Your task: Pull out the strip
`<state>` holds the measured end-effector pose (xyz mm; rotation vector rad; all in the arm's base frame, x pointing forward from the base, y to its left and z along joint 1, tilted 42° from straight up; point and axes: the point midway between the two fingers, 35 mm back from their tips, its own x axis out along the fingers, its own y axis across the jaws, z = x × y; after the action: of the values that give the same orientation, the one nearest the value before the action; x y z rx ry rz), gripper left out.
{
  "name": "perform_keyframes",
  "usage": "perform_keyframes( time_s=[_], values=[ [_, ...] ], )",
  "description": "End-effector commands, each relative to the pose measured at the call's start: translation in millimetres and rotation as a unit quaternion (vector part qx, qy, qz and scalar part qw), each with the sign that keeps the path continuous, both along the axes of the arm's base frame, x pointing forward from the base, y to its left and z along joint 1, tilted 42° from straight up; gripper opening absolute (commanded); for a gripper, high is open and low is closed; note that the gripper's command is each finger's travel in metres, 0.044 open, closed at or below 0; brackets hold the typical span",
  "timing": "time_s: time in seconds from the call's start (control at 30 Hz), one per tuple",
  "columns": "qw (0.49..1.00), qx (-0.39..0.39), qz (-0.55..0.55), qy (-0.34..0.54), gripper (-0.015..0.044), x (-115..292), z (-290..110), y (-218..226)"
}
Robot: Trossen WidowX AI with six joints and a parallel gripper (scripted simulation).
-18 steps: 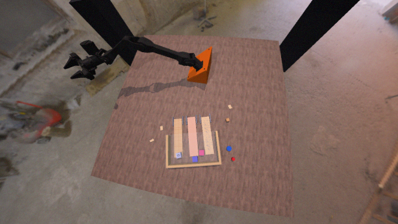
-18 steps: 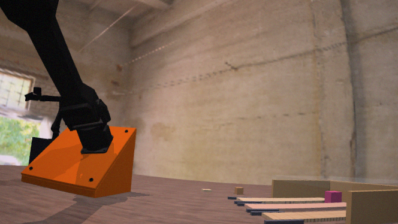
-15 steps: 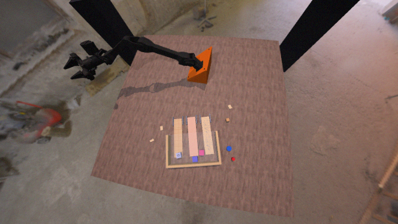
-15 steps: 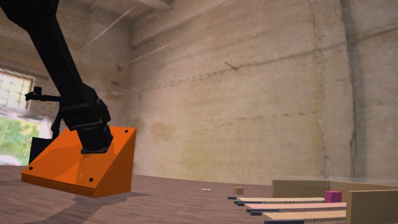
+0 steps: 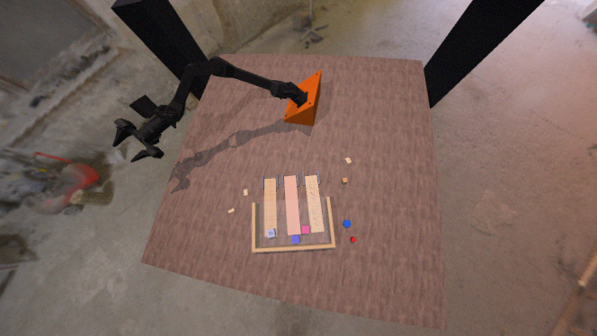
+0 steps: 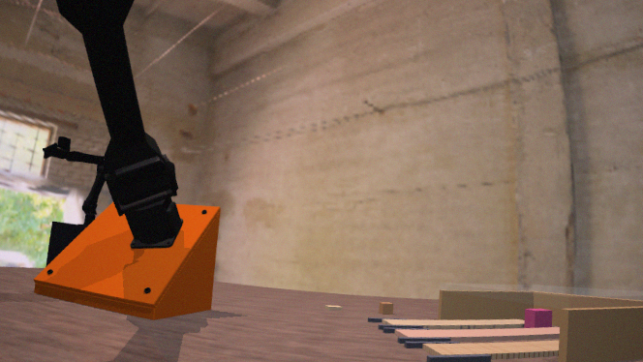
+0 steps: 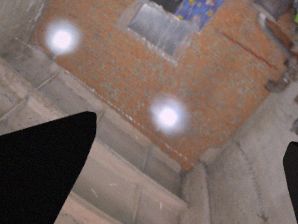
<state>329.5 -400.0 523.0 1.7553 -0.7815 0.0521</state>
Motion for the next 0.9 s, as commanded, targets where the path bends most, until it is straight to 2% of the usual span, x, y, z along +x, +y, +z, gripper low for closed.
perform_keyframes(
  time_s=[0.0,0.27,0.5,0.67,0.87],
  values=[
    [0.996,-0.032,-0.031,0.072,0.0400,49,-40,34],
    [0.971,-0.091,-0.045,0.216,0.0400,112,-122,103],
    [0.918,-0.177,-0.036,0.353,0.0400,142,-197,181],
    [0.853,-0.266,-0.024,0.448,0.0400,147,-251,239],
    [0.733,-0.402,-0.008,0.549,0.0400,134,-314,307]
  ],
)
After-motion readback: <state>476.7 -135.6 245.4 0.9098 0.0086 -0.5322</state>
